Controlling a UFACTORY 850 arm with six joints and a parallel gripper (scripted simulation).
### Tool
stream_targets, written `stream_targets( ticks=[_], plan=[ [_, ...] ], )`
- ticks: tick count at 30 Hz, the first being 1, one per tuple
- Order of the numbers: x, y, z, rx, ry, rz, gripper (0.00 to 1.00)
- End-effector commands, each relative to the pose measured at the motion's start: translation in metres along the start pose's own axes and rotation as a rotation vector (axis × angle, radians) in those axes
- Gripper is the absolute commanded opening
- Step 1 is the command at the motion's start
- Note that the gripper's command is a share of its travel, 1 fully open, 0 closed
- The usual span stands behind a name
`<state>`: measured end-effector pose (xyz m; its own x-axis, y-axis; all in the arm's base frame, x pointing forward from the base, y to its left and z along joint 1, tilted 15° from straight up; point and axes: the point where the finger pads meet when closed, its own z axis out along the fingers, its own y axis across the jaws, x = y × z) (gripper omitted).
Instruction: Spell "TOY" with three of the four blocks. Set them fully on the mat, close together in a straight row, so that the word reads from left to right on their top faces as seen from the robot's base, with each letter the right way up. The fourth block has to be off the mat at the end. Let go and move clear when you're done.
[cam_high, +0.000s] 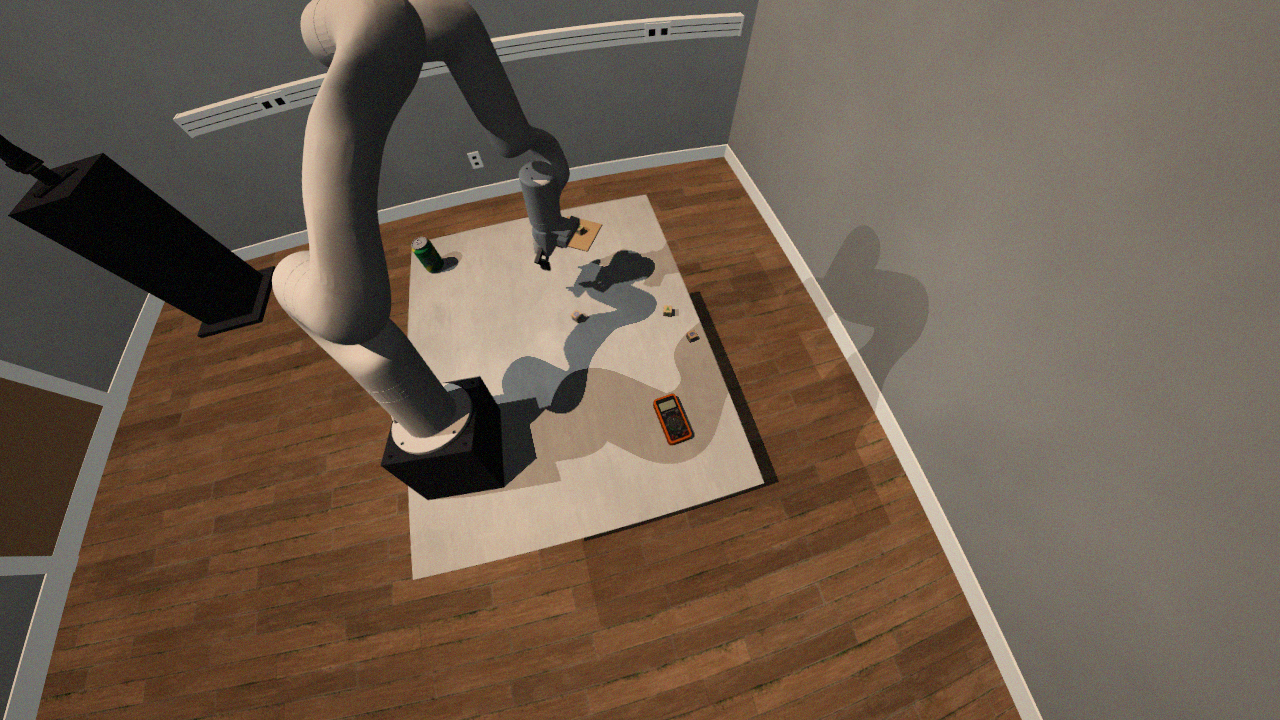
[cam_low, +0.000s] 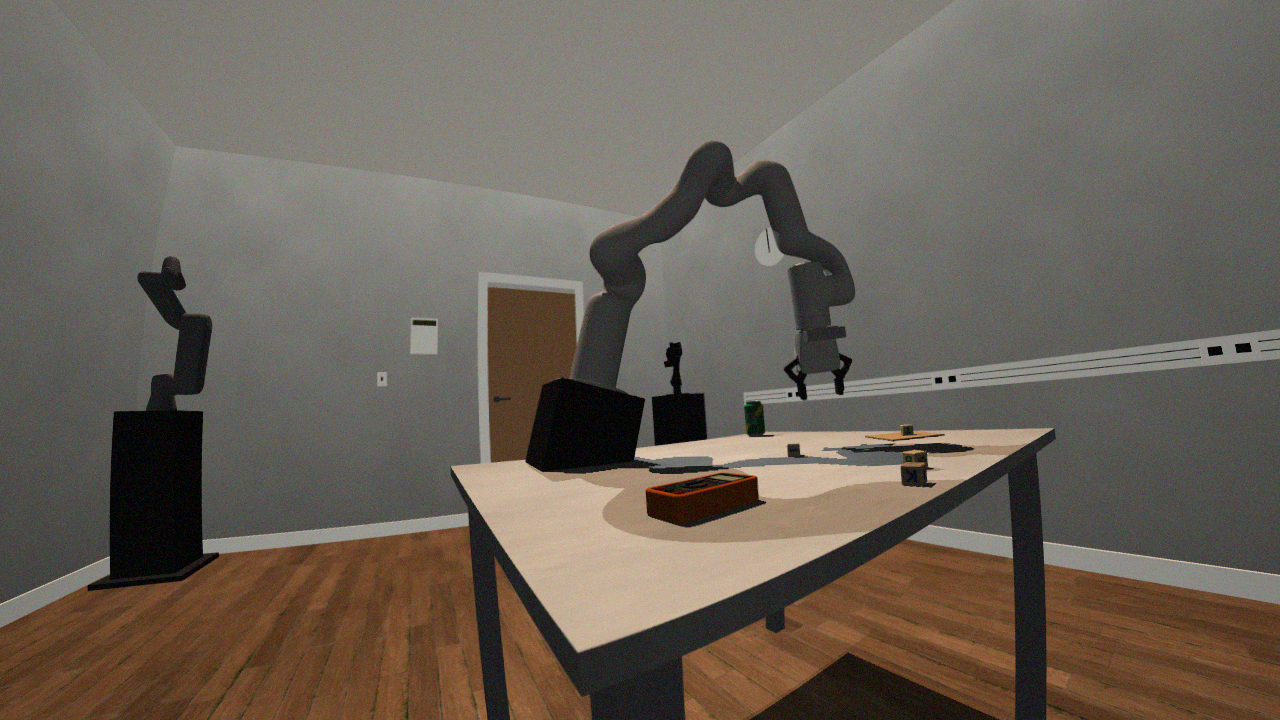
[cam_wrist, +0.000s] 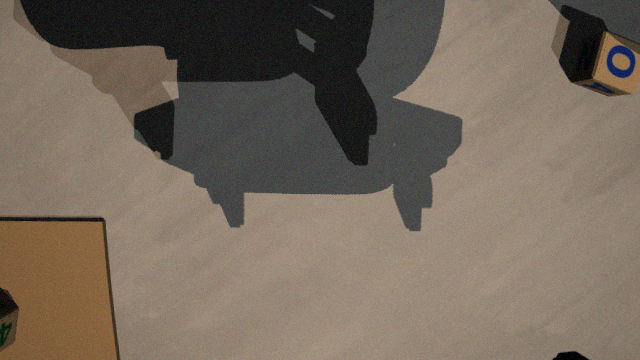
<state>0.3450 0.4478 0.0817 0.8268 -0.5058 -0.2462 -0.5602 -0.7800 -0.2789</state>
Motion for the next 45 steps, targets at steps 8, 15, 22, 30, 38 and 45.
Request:
stream_targets(
  ticks=[8, 15, 22, 30, 38, 45],
  plan=[
    [0.018, 0.041, -0.006, 0.011, 0.033, 0.004, 1.0],
    [0.031, 0.079, -0.012, -0.005, 0.066, 0.008, 1.0],
    [0.037, 0.1, -0.015, -0.019, 0.084, 0.01, 1.0],
    [0.045, 0.138, -0.021, -0.048, 0.113, 0.014, 1.0],
    [0.046, 0.143, -0.022, -0.052, 0.117, 0.014, 1.0],
    [0.046, 0.143, -0.022, -0.052, 0.117, 0.014, 1.0]
  ],
)
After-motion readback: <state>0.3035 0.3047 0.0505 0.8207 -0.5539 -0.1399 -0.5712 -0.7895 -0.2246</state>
